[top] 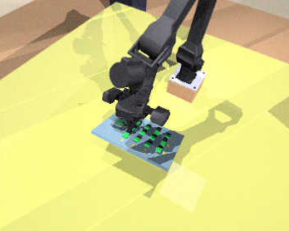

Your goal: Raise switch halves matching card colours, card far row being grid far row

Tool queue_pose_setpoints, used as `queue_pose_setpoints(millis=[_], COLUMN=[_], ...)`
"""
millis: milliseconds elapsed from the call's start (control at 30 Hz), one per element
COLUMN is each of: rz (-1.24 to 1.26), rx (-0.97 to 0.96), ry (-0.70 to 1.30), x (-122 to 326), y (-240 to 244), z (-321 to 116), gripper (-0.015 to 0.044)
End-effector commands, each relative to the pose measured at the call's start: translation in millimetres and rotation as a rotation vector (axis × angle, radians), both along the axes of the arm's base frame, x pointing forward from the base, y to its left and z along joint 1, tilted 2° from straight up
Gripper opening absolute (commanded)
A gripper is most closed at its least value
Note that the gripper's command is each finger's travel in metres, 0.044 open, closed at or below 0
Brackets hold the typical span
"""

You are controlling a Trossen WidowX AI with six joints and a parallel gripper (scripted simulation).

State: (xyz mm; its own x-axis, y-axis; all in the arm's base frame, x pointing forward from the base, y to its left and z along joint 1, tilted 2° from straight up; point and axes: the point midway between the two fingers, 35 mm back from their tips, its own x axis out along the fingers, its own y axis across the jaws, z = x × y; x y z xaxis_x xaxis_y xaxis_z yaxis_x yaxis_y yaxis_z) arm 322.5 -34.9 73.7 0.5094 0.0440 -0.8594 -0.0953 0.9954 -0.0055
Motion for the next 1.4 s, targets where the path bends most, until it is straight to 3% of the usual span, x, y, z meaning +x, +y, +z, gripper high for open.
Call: queue_pose_setpoints(millis=[0,867,1067,1267,1367], rz=[-0.006,-0.006,-0.006,-0.007,-0.009], rx=[-0.004,-0.004,-0.006,-0.006,-0.005], ry=[-0.001,-0.001,0.026,0.027,0.031], x=[0.4,2.1,-26.9,-29.5,-44.8], y=[-0.9,-0.8,-3.0,-1.2,23.4], z=[-0.5,-3.6,51.1,53.1,49.0], gripper=[0.0,0.0,0.0,0.0,0.0])
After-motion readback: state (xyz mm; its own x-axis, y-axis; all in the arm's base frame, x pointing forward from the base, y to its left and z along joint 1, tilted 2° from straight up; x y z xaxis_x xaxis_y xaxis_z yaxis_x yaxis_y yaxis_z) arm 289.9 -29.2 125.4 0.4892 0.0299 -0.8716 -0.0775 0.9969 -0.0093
